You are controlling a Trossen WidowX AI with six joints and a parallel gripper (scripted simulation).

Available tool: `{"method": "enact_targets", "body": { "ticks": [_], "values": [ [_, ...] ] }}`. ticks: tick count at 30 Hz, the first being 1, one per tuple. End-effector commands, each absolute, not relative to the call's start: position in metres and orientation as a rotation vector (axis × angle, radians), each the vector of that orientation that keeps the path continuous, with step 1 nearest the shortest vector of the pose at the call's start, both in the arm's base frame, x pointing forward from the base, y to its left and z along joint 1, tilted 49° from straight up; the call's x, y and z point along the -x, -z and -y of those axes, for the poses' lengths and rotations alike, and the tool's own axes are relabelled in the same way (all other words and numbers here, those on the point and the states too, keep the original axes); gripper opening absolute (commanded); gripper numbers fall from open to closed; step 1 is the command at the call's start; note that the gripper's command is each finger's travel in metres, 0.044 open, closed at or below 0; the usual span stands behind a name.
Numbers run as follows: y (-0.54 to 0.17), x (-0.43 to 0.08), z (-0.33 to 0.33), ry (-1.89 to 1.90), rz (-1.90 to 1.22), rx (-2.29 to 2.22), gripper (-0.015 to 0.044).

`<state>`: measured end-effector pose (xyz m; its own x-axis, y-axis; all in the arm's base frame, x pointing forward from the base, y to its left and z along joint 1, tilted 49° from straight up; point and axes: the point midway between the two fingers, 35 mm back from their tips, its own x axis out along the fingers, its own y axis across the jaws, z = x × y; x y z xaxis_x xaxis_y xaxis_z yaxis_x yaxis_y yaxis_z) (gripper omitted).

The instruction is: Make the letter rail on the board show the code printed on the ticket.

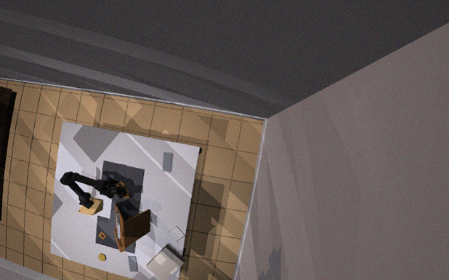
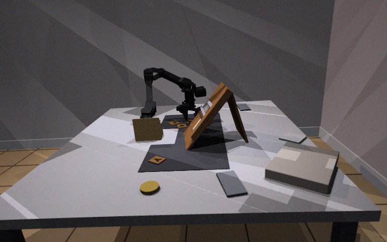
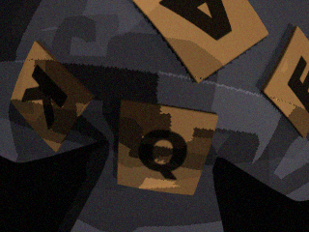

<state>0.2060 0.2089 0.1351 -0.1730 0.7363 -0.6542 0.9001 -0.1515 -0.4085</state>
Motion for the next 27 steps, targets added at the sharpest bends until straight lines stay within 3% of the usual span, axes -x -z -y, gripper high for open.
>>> {"method": "enact_targets", "body": {
  "ticks": [1, 10, 25, 27],
  "values": [
    [-0.1324, -0.2051, -0.2091, 1.239, -1.897, -1.879, 0.0340],
    [-0.1324, -0.2051, -0.2091, 1.239, -1.897, -1.879, 0.0340],
    [-0.1328, -0.2042, -0.2092, 1.239, -1.897, -1.879, 0.0240],
    [-0.1343, -0.2046, -0.2081, 1.239, -1.897, -1.879, 0.0187]
  ]
}}
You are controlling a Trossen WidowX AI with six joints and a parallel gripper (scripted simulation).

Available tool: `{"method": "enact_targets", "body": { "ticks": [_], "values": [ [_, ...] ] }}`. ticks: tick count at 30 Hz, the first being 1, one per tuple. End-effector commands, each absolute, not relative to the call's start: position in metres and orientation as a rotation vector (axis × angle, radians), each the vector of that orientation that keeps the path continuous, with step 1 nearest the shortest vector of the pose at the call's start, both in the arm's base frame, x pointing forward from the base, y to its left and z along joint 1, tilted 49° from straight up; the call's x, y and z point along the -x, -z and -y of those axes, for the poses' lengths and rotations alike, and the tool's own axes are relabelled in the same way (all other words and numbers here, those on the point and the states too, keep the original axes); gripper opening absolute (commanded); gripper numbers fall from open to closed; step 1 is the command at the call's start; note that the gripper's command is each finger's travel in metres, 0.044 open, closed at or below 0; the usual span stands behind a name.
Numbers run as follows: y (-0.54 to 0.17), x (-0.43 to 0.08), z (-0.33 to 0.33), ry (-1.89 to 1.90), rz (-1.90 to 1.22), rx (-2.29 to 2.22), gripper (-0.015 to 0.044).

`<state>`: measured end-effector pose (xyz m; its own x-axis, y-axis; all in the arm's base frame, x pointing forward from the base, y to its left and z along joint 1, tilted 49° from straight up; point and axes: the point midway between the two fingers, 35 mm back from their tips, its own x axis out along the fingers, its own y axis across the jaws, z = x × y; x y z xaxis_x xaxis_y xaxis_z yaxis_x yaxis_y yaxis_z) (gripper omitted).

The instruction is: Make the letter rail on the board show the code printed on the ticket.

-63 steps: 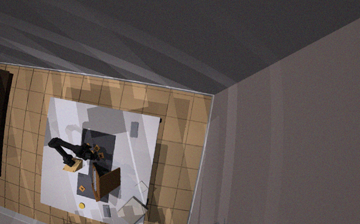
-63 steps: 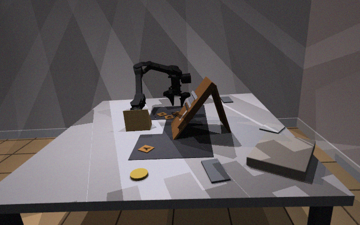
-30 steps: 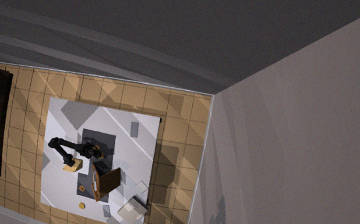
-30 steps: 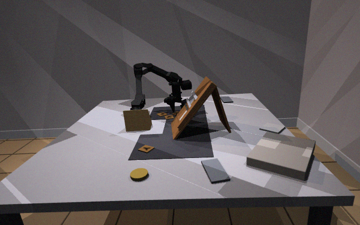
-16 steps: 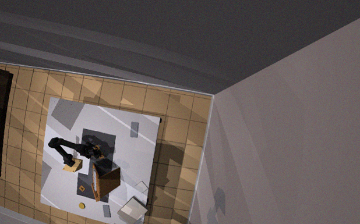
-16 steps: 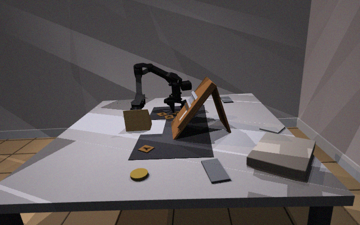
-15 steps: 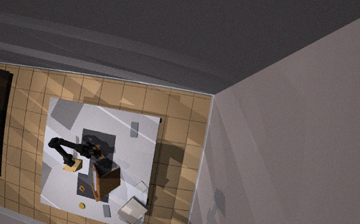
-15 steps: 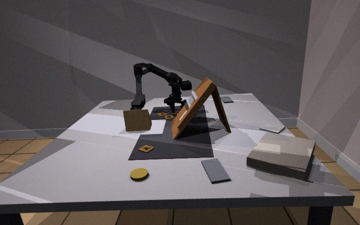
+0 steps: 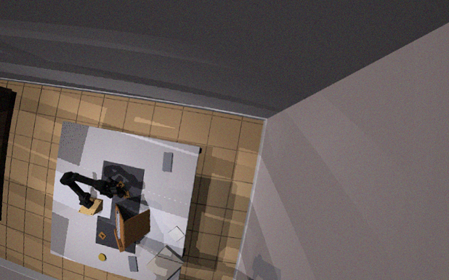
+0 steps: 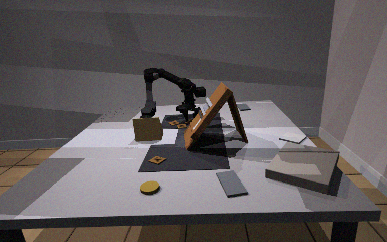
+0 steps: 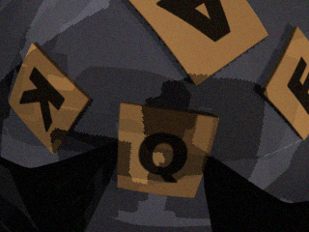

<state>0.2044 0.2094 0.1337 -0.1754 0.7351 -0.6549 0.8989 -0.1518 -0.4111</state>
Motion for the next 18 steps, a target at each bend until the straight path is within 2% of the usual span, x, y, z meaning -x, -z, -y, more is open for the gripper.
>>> {"method": "enact_targets", "body": {
  "ticks": [1, 7, 18],
  "values": [
    [-0.135, -0.205, -0.207, 1.239, -1.897, -1.879, 0.0161],
    [-0.138, -0.205, -0.204, 1.239, -1.897, -1.878, 0.0004],
    [-0.142, -0.207, -0.197, 1.239, -1.897, -1.878, 0.0000]
  ]
}}
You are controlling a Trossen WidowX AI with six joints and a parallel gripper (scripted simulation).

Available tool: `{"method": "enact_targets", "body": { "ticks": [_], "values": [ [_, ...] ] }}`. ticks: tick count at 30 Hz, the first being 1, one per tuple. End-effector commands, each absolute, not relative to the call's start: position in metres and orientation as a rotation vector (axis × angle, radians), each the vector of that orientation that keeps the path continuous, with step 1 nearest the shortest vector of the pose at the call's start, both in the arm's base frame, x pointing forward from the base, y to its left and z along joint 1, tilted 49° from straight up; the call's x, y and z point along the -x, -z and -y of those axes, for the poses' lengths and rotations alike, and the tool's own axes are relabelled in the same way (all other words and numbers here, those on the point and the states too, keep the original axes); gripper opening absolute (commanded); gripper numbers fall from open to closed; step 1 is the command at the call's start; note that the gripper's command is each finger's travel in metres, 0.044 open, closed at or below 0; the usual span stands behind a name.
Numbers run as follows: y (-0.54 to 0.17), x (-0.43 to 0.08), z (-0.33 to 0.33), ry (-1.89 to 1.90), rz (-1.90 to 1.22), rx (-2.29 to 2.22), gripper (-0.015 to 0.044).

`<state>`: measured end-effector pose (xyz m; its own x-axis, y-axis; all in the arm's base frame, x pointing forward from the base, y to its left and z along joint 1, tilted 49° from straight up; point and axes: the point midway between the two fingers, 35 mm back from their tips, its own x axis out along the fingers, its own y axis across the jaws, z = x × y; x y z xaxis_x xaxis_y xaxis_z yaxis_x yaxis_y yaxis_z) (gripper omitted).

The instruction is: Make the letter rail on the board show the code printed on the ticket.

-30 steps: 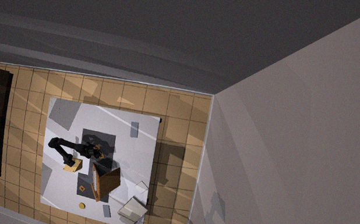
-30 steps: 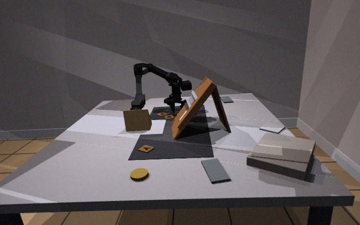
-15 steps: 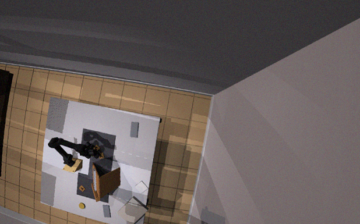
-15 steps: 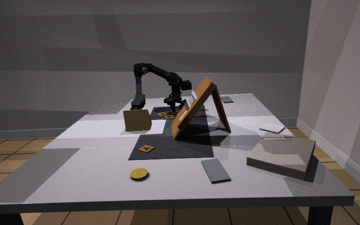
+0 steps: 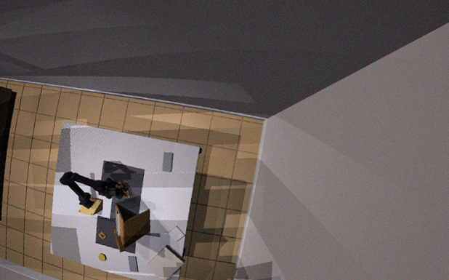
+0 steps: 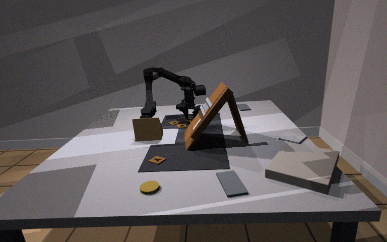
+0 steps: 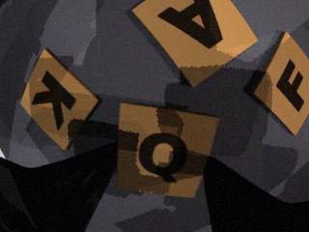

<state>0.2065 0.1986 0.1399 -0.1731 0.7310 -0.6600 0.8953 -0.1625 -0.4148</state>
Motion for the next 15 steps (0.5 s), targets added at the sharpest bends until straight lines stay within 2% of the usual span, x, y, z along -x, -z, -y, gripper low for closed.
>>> {"method": "enact_targets", "body": {
  "ticks": [1, 15],
  "values": [
    [-0.1420, -0.2070, -0.1966, 1.239, -1.897, -1.878, 0.0000],
    [-0.1466, -0.2092, -0.1872, 1.240, -1.896, -1.878, 0.0000]
  ]
}}
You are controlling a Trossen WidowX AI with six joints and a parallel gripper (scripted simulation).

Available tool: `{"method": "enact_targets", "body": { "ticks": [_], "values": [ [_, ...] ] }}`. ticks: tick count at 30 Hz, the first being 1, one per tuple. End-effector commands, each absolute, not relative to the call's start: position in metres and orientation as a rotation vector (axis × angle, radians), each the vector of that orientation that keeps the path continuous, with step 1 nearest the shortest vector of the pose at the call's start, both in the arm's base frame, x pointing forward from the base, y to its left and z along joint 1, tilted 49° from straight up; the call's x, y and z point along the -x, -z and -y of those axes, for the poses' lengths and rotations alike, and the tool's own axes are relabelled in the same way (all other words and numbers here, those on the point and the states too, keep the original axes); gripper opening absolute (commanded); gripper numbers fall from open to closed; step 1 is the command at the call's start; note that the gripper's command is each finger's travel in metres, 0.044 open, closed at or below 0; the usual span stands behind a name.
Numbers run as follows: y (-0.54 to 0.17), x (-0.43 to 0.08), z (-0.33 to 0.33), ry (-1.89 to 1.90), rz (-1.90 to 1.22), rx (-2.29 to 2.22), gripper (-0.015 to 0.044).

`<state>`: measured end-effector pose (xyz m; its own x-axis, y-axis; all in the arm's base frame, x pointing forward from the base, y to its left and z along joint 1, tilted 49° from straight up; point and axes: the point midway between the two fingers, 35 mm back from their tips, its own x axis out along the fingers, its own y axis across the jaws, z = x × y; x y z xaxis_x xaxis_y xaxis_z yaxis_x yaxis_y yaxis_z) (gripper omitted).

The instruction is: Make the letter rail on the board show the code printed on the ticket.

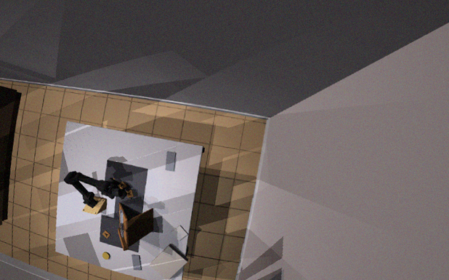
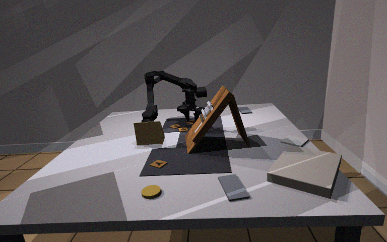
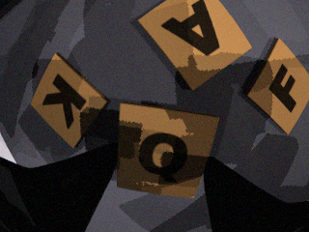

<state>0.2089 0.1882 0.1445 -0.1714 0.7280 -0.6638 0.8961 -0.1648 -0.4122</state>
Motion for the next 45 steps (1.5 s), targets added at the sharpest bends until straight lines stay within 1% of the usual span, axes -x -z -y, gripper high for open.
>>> {"method": "enact_targets", "body": {
  "ticks": [1, 8, 25, 45],
  "values": [
    [-0.147, -0.209, -0.187, 1.240, -1.896, -1.878, 0.0000],
    [-0.146, -0.211, -0.183, 1.219, -1.888, -1.880, 0.0000],
    [-0.149, -0.240, -0.162, 0.530, -1.786, -1.794, 0.0000],
    [-0.158, -0.267, -0.131, -0.086, -1.455, -1.511, 0.0000]
  ]
}}
